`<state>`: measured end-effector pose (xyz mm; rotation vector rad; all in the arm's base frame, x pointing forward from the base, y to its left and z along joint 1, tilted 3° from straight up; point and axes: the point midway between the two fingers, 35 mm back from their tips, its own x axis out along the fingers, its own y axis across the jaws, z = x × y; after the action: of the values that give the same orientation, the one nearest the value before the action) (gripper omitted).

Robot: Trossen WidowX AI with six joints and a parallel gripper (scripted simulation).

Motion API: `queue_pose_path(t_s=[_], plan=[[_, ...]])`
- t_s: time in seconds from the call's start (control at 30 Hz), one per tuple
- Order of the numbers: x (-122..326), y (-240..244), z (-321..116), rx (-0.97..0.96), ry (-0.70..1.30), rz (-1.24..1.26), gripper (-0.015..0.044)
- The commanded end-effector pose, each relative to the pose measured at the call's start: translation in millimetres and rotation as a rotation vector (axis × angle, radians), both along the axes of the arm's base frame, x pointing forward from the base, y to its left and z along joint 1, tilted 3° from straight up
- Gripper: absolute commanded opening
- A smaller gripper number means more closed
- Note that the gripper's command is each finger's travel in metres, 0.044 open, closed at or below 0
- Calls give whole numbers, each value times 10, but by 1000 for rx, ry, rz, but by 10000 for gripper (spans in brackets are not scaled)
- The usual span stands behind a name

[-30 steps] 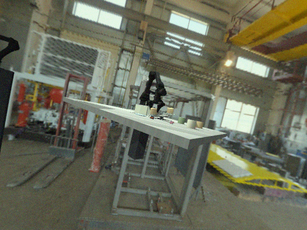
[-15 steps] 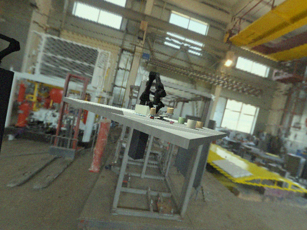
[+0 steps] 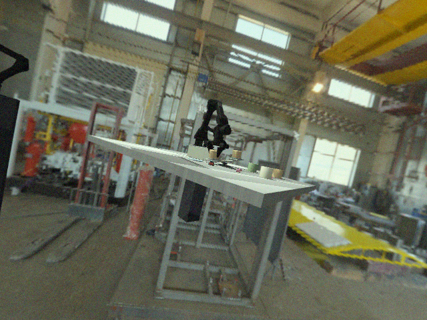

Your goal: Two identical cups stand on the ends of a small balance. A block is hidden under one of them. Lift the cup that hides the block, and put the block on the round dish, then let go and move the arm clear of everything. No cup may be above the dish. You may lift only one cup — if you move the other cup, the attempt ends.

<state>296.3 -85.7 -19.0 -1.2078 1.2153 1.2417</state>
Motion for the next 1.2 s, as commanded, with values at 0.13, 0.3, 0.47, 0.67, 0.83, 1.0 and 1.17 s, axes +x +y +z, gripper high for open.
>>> queue_pose_path(t_s=[0.13, 0.3, 0.47, 0.67, 0.83, 1.0, 1.17], plan=[[33, -1, 106, 4, -4, 5, 0], [45, -5, 166, 4, -4, 5, 0], [56, -8, 226, 4, -5, 5, 0], [67, -11, 299, 4, -5, 5, 0], [75, -14, 361, 4, -5, 5, 0], [81, -16, 423, 4, -5, 5, 0], [86, -17, 485, 4, -5, 5, 0]])
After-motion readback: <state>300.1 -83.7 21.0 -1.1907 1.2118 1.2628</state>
